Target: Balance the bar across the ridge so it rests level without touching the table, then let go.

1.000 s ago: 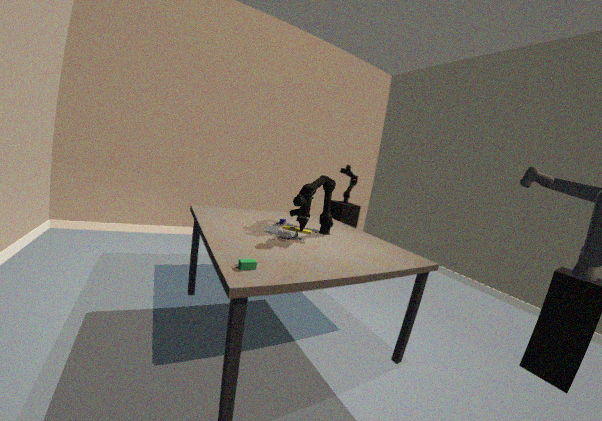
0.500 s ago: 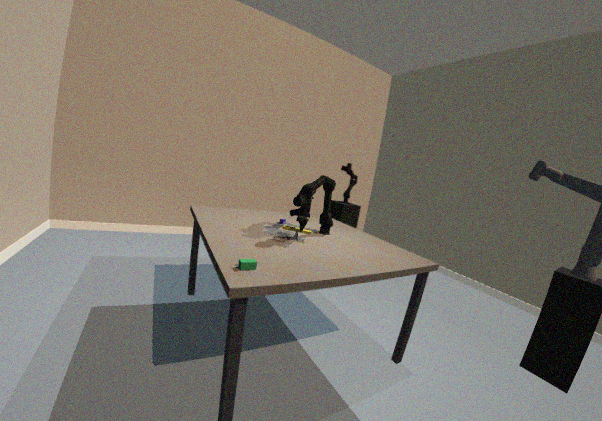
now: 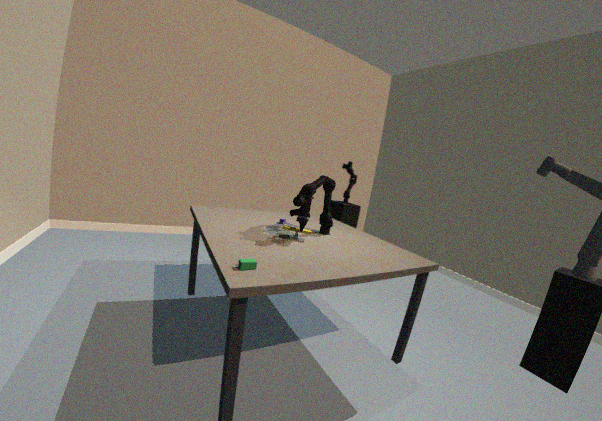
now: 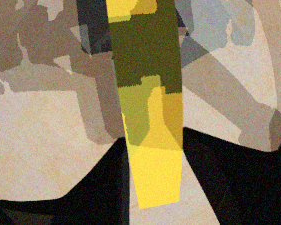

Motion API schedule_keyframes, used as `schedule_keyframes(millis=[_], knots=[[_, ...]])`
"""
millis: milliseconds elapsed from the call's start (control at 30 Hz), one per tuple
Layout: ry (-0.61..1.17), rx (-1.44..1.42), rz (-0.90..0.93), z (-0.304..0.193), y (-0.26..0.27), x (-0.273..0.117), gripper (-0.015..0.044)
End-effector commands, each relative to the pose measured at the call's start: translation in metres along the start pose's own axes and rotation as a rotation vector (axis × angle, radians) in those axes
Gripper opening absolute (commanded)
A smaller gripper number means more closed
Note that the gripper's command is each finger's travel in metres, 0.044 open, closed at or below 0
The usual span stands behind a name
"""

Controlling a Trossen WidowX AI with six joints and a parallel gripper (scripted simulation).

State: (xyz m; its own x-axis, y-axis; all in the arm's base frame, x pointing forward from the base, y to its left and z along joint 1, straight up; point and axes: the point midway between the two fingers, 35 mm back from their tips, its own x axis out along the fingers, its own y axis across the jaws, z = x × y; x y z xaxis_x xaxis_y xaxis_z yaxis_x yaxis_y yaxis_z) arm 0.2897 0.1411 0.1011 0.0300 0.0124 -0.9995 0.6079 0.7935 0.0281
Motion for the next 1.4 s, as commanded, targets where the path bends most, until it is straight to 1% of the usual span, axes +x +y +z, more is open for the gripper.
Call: schedule_keyframes(millis=[0, 133, 167, 533, 833, 867, 967, 1033, 1233, 1267, 1367], knots=[[0.000, 0.000, 0.000, 0.000, 0.000, 0.000, 0.0173], [0.000, 0.000, 0.000, 0.000, 0.000, 0.000, 0.0173], [0.000, 0.000, 0.000, 0.000, 0.000, 0.000, 0.0185], [0.000, 0.000, 0.000, 0.000, 0.000, 0.000, 0.0185], [0.000, 0.000, 0.000, 0.000, 0.000, 0.000, 0.0421], [0.000, 0.000, 0.000, 0.000, 0.000, 0.000, 0.0440], [0.000, 0.000, 0.000, 0.000, 0.000, -0.002, 0.0440], [0.000, 0.000, 0.000, 0.001, 0.003, -0.019, 0.0440], [0.000, 0.000, 0.000, 0.001, 0.001, -0.092, 0.0440], [0.000, 0.000, 0.000, 0.000, 0.000, -0.098, 0.0440], [0.000, 0.000, 0.000, 0.000, 0.000, -0.100, 0.0440]])
